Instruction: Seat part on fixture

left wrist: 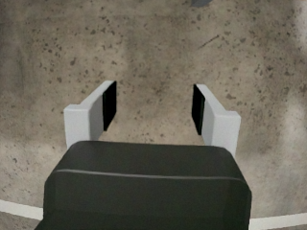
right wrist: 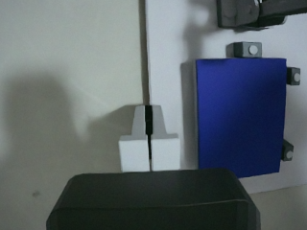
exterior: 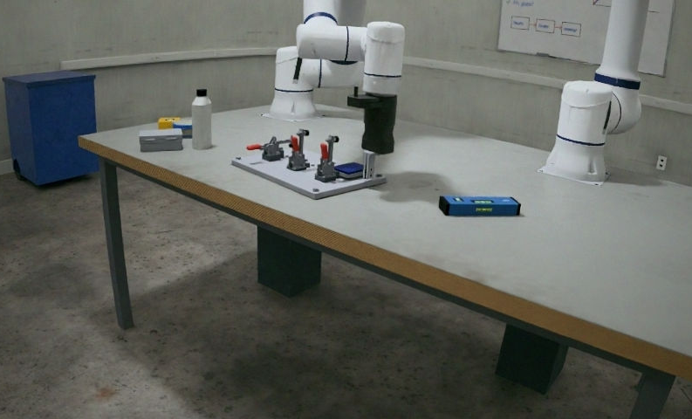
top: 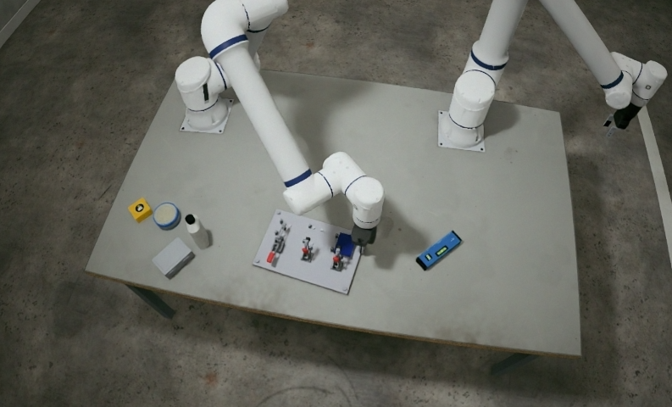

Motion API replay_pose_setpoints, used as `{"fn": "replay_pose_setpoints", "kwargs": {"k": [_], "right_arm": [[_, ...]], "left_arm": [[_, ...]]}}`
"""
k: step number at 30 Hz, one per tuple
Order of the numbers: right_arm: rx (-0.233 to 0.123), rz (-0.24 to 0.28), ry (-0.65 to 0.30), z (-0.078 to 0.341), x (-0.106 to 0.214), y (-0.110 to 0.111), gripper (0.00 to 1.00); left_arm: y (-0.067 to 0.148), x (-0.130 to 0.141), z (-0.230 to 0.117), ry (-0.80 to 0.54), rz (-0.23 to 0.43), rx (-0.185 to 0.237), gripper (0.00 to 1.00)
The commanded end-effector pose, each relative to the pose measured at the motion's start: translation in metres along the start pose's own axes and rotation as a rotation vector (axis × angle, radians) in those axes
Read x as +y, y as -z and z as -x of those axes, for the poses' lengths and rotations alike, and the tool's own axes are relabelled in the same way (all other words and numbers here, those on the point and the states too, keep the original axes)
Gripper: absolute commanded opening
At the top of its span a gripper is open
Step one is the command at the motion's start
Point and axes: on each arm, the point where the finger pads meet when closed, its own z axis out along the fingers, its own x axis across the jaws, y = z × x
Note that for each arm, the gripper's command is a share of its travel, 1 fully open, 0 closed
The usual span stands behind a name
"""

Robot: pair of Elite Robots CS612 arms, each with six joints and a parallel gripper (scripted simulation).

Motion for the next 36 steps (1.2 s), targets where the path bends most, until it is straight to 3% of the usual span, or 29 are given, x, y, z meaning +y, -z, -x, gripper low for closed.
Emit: {"fn": "replay_pose_setpoints", "kwargs": {"k": [1, 36], "right_arm": [[-0.002, -0.001, 0.0, 0.0003, -0.0005, 0.0015, 0.0], [-0.002, -0.001, 0.0, -0.0066, -0.0005, 0.0015, 0.0]], "left_arm": [[0.0009, 0.0007, 0.0002, 0.0, 0.002, 0.0, 1.0], [0.0009, 0.0007, 0.0002, 0.0, 0.002, 0.0, 1.0]]}}
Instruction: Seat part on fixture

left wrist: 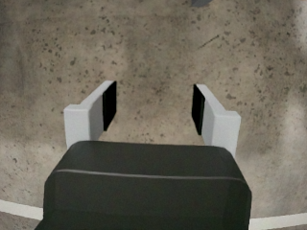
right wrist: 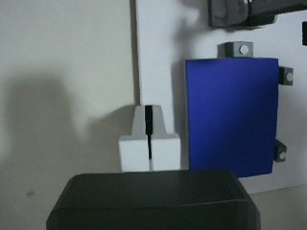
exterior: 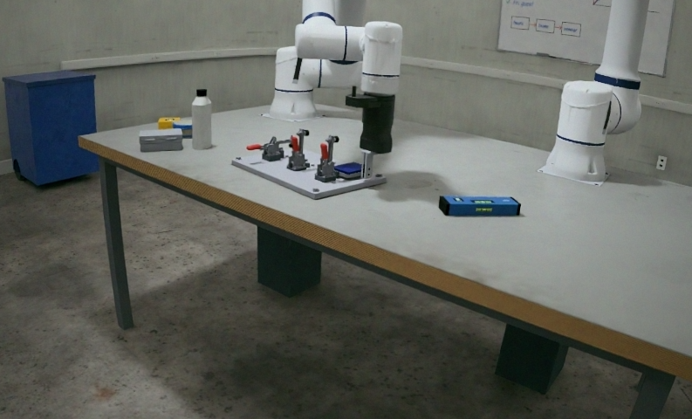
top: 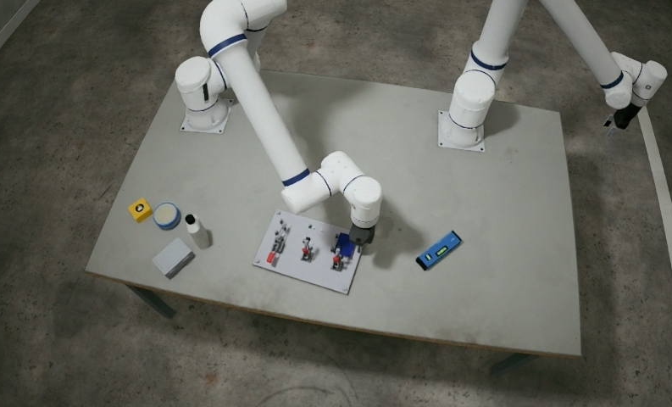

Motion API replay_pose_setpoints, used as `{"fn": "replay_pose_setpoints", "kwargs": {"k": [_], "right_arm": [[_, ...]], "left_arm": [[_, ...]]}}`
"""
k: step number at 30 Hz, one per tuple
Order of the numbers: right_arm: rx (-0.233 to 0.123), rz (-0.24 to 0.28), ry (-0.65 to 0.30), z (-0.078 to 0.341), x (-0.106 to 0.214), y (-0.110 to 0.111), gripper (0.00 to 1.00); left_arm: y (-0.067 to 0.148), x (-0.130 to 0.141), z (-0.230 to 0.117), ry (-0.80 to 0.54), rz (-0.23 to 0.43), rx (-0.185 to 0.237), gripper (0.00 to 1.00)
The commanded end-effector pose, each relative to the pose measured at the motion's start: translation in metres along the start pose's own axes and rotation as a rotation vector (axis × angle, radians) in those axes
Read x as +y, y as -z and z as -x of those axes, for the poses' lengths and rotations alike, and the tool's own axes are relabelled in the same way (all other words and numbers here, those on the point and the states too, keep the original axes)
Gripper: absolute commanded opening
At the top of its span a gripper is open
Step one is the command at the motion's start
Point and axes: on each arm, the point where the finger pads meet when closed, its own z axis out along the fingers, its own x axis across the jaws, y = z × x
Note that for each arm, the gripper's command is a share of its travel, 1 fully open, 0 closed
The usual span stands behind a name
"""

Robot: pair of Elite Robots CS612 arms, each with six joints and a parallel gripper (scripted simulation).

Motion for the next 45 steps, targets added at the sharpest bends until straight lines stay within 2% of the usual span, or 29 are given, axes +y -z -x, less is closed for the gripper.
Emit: {"fn": "replay_pose_setpoints", "kwargs": {"k": [1, 45], "right_arm": [[-0.002, -0.001, 0.0, -0.0009, -0.0005, 0.0015, 0.0], [-0.002, -0.001, 0.0, -0.0053, -0.0004, 0.0015, 0.0]], "left_arm": [[0.0009, 0.0007, 0.0002, 0.0, 0.002, 0.0, 1.0], [0.0009, 0.0007, 0.0002, 0.0, 0.002, 0.0, 1.0]]}}
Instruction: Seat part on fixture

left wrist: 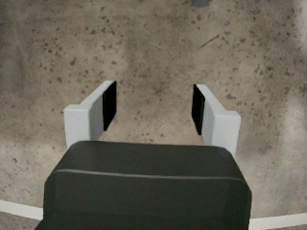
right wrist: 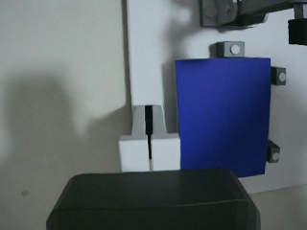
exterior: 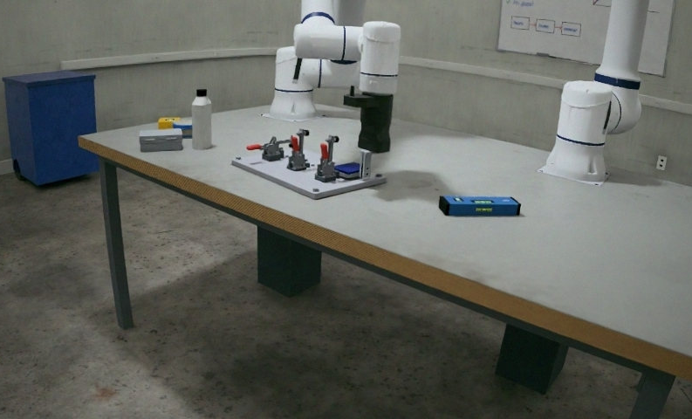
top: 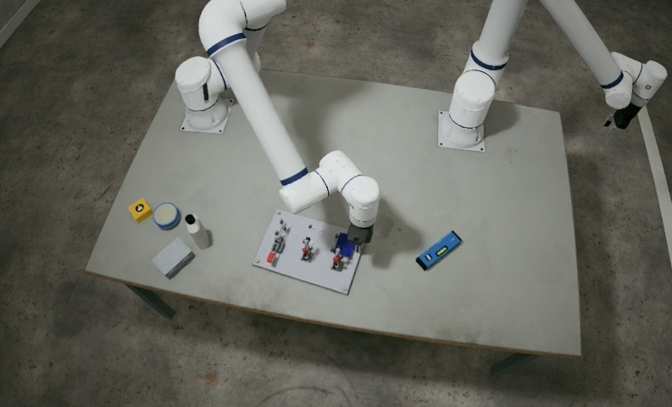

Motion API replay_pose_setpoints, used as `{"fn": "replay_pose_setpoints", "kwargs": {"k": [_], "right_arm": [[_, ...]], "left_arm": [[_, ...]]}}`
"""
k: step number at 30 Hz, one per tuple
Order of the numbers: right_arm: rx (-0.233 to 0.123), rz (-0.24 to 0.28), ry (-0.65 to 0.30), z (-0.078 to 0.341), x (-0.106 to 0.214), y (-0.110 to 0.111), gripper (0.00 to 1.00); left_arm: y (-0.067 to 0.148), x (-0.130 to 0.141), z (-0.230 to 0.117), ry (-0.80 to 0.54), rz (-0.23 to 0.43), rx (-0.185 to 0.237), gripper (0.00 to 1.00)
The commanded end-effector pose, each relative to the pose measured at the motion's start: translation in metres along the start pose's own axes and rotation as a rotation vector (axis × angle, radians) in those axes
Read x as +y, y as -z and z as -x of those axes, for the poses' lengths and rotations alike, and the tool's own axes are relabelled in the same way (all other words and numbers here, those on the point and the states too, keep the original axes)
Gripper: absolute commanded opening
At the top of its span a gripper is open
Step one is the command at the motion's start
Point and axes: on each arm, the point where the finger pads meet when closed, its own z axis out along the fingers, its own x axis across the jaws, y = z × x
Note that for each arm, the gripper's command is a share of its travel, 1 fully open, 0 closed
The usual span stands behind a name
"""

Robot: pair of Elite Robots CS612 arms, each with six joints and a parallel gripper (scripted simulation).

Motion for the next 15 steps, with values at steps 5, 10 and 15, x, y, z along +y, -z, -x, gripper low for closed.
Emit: {"fn": "replay_pose_setpoints", "kwargs": {"k": [5, 10, 15], "right_arm": [[-0.002, -0.001, 0.0, 0.0006, -0.0005, 0.0015, 0.0], [-0.002, -0.001, 0.0, -0.0013, -0.0005, 0.0015, 0.0], [-0.002, -0.001, 0.0, -0.0033, -0.0004, 0.0015, 0.0]], "left_arm": [[0.0009, 0.0007, 0.0002, 0.0, 0.002, 0.0, 1.0], [0.0009, 0.0007, 0.0002, 0.0, 0.002, 0.0, 1.0], [0.0009, 0.0007, 0.0002, 0.0, 0.002, 0.0, 1.0]]}}
